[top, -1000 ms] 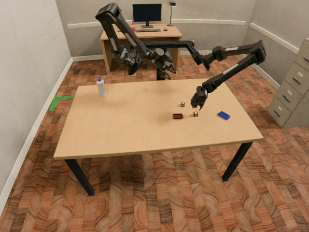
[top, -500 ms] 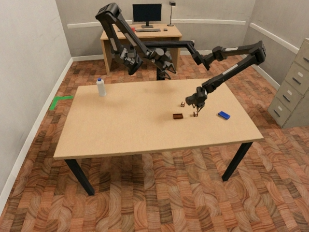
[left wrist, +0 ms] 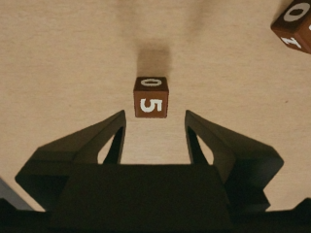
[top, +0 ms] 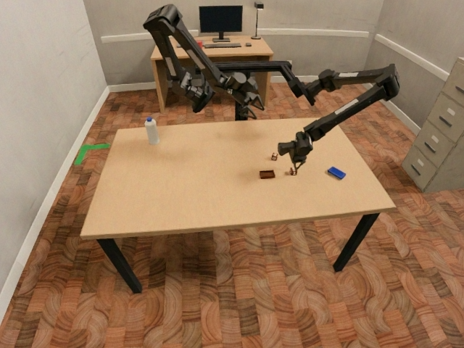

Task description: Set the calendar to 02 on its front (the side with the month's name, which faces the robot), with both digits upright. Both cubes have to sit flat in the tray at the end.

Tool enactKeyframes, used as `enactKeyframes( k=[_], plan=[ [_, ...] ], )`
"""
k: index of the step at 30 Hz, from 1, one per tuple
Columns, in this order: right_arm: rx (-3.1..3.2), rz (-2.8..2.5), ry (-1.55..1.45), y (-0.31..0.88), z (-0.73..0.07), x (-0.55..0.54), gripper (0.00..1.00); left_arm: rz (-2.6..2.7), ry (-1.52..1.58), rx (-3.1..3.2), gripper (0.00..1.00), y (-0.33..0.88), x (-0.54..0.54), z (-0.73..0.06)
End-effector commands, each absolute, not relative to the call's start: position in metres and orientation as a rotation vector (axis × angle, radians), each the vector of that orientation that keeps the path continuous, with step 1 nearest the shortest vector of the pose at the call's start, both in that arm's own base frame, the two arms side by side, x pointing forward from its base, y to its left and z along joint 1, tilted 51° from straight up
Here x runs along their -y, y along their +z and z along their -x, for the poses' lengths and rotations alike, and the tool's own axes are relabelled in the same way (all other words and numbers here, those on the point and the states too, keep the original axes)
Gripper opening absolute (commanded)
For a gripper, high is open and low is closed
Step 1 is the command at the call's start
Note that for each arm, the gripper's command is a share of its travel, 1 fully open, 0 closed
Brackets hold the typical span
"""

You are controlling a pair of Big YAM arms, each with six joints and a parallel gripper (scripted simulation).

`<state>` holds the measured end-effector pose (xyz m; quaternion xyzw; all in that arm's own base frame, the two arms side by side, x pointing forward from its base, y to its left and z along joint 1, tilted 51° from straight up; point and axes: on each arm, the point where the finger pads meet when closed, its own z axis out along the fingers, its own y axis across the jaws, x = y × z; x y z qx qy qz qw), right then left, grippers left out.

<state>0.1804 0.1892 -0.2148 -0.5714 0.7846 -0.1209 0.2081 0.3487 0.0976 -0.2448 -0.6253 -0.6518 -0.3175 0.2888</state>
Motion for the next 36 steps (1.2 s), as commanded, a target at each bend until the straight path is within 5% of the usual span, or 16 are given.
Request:
enactKeyframes(
  k=[1,26,27,36],
  plan=[
    [-2.157,1.58,-0.313,-0.216,-0.187,-0.203,1.0,1.7,-0.847,1.722,0.55,-0.247,-0.095,-0.352],
    [-2.157,1.58,-0.313,-0.216,-0.187,-0.203,1.0,1.687,-0.838,1.725,0.55,-0.27,-0.125,-0.354],
    [-2.157,1.58,-0.313,-0.216,-0.187,-0.203,1.0,1.697,-0.857,1.726,0.47,-0.265,-0.121,-0.36],
    [-2.157,1.58,-0.313,-0.216,-0.187,-0.203,1.0,1.705,-0.857,1.718,0.34,-0.265,-0.118,-0.359]
  ],
)
